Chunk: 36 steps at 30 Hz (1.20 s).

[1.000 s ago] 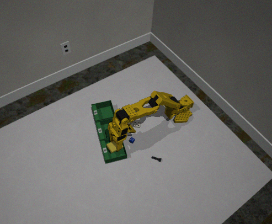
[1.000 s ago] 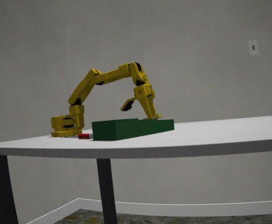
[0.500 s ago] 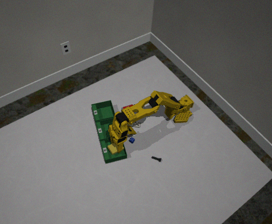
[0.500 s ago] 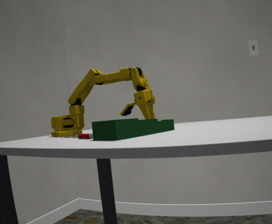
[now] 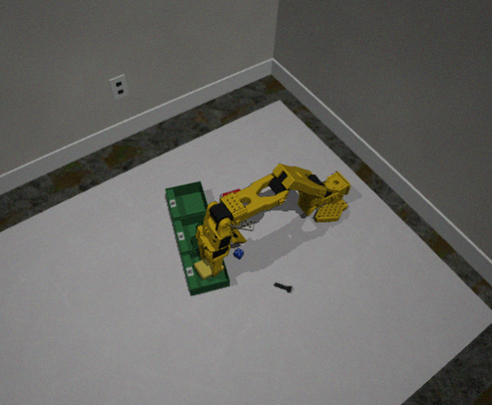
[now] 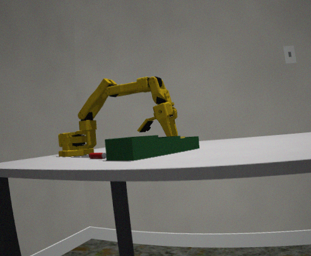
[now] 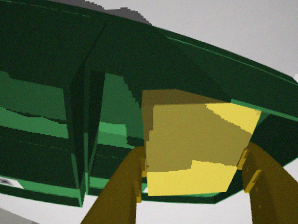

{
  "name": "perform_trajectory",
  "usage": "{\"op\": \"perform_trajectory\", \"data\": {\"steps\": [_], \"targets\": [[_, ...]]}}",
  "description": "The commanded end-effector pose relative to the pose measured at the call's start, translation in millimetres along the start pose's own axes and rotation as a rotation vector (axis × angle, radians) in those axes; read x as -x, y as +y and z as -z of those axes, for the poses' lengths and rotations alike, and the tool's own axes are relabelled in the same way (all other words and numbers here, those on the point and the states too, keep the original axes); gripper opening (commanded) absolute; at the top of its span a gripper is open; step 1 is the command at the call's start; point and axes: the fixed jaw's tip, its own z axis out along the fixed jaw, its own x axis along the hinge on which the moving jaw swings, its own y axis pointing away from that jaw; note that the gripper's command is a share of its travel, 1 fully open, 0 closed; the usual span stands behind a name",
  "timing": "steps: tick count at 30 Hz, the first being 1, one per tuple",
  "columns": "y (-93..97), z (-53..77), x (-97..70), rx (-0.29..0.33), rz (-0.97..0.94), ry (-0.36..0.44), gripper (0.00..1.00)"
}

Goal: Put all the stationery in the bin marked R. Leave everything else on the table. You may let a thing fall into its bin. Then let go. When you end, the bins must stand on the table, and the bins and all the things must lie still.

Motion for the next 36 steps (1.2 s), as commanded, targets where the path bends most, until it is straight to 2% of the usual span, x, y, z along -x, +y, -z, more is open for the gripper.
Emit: {"op": "perform_trajectory", "data": {"steps": [1,2,3,21,36], "targets": [[2.9,21.0,-12.8,0.004,0.000,0.093,0.00],[2.9,21.0,-12.8,0.004,0.000,0.093,0.00],[3.0,32.3,-16.2,0.007,0.001,0.142,0.00],[3.0,32.2,-16.2,0.007,0.001,0.142,0.00],[3.0,26.3,-15.4,0.007,0.001,0.142,0.00]]}}
